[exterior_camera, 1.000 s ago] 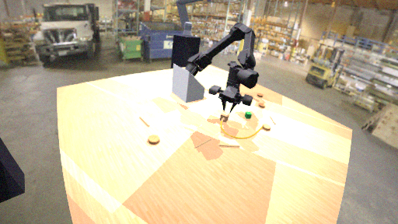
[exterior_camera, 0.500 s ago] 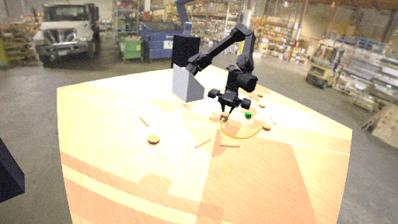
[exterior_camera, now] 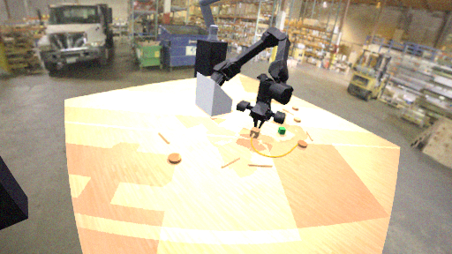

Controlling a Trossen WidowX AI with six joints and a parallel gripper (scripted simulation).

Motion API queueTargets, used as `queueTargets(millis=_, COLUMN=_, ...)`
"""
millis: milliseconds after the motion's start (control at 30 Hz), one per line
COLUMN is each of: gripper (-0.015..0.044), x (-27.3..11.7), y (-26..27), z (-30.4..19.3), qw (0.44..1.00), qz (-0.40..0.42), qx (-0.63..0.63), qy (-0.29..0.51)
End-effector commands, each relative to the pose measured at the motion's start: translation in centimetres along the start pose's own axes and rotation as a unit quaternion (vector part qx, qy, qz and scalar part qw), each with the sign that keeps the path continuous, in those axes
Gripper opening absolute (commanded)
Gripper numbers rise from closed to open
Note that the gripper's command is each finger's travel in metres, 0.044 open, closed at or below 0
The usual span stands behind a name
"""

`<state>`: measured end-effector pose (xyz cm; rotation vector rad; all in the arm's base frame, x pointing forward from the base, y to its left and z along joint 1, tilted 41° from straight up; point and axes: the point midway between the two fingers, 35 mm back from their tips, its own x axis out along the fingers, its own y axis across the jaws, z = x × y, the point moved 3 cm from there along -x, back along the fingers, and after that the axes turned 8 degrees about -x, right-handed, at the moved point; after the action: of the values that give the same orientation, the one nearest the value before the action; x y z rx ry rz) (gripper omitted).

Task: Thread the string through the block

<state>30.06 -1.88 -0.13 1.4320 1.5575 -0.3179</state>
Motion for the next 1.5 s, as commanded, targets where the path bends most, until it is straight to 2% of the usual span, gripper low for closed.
queueTargets(millis=0, gripper=0.0, x=0.1, y=0.1, z=-0.3, qw=1.0, qz=-0.005, qx=0.01, qy=-0.022)
queueTargets(millis=767, gripper=0.0, x=0.2, y=0.1, z=-0.9, qw=0.999, qz=-0.001, qx=0.015, qy=-0.035)
queueTargets(millis=1467, gripper=0.0, x=0.1, y=0.4, z=-3.7, qw=0.999, qz=0.001, qx=0.015, qy=-0.035)
